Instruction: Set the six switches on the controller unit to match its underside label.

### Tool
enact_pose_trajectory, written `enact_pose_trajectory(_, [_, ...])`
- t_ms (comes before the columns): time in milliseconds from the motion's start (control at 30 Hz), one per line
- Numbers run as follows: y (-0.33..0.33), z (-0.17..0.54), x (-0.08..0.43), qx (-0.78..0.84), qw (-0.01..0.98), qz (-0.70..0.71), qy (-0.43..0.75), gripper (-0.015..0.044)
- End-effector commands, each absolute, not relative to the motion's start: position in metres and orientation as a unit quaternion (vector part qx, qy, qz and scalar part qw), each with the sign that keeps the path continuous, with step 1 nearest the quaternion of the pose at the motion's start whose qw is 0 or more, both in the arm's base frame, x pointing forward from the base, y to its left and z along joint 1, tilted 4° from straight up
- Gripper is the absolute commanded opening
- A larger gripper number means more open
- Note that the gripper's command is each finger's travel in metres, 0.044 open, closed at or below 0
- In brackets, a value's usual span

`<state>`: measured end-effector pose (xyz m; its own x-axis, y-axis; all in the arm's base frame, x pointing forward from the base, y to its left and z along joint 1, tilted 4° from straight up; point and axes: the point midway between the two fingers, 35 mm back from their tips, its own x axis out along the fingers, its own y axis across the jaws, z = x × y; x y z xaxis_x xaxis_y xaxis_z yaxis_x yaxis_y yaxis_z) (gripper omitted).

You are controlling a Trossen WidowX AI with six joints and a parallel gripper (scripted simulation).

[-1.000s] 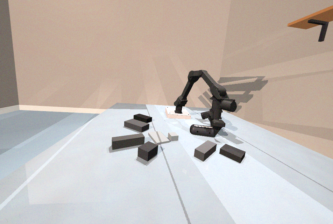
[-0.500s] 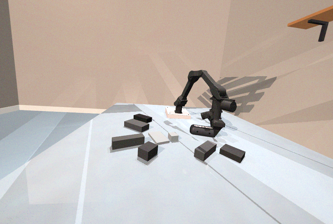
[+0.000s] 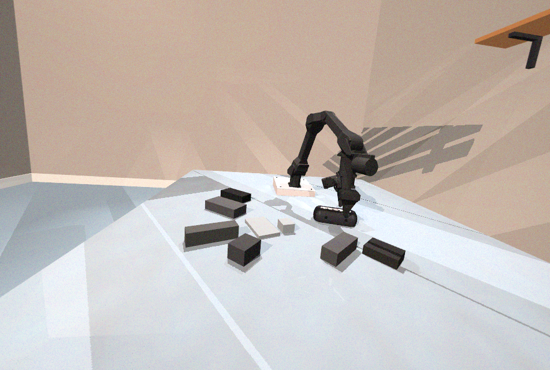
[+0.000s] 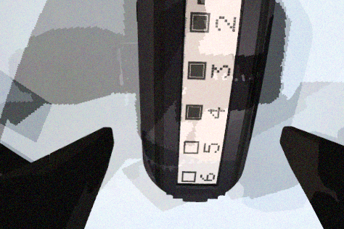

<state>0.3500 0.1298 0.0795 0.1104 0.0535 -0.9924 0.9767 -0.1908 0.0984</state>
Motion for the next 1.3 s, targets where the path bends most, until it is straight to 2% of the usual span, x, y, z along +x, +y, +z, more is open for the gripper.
enact_pose_trajectory(0, [0.1095,0.0900,0.3443,0.588,0.459,-0.502,0.437,0.0440])
enact_pose_trajectory(733, [0.1095,0.0900,0.3443,0.588,0.459,-0.502,0.437,0.0440])
enact_pose_trajectory(833, [0.1095,0.0903,0.3447,0.579,0.469,-0.495,0.447,0.0361])
enact_pose_trajectory(1267, [0.1103,0.0967,0.3511,0.374,0.627,-0.312,0.609,0.0020])
